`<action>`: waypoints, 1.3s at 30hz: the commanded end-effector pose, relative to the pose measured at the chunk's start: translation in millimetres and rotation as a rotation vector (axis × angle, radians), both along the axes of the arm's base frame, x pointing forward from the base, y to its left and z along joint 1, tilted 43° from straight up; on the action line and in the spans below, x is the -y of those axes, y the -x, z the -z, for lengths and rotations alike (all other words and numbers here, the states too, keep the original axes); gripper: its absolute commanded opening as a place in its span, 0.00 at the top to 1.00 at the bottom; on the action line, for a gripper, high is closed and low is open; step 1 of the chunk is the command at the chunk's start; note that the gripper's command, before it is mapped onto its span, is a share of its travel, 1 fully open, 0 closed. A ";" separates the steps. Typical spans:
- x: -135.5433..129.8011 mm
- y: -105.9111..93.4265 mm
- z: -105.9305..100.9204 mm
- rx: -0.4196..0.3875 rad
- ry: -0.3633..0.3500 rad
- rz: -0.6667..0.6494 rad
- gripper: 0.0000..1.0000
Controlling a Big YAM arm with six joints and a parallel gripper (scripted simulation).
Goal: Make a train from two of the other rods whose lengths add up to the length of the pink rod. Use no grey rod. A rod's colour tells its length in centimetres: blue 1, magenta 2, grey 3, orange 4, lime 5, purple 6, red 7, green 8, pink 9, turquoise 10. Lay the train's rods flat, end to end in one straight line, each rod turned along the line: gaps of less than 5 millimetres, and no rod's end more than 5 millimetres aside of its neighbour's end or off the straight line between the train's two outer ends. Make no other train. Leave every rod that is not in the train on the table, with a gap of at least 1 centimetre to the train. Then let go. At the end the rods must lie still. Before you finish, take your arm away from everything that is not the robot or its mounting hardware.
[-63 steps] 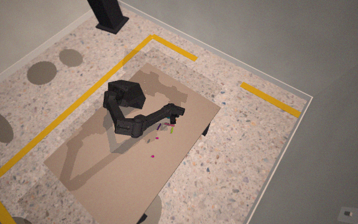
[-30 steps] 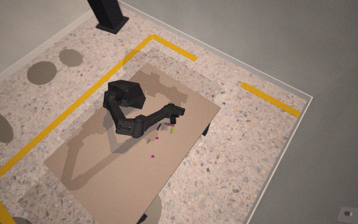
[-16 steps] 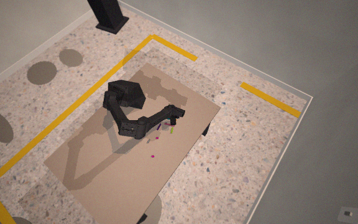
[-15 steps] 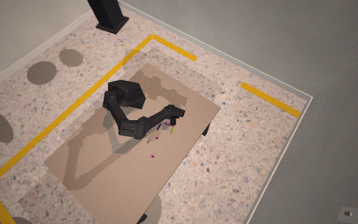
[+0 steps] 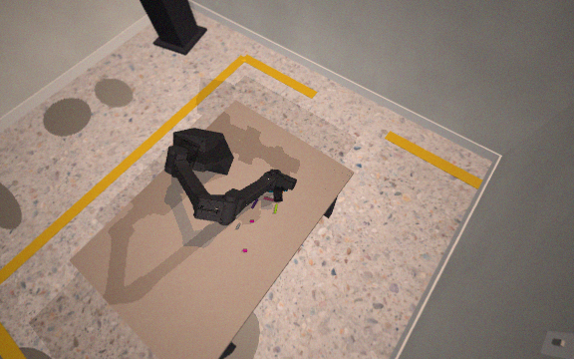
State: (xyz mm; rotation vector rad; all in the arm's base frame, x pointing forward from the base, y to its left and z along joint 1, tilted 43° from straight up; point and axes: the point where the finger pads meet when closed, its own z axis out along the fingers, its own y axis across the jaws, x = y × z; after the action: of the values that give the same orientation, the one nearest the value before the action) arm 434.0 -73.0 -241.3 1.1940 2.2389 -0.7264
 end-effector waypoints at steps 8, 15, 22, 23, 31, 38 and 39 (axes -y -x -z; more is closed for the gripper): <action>9.1 -1.9 6.1 -0.002 0.000 -0.001 0.45; 9.2 -4.2 4.4 0.004 0.000 -0.001 0.45; 9.2 -4.2 4.4 0.004 0.000 -0.001 0.45; 9.2 -4.2 4.4 0.004 0.000 -0.001 0.45; 9.2 -4.2 4.4 0.004 0.000 -0.001 0.45; 9.2 -4.2 4.4 0.004 0.000 -0.001 0.45; 9.2 -4.2 4.4 0.004 0.000 -0.001 0.45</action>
State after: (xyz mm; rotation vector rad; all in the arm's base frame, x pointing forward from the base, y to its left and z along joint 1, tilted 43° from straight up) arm 435.6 -75.5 -243.8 1.1863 2.2419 -0.7260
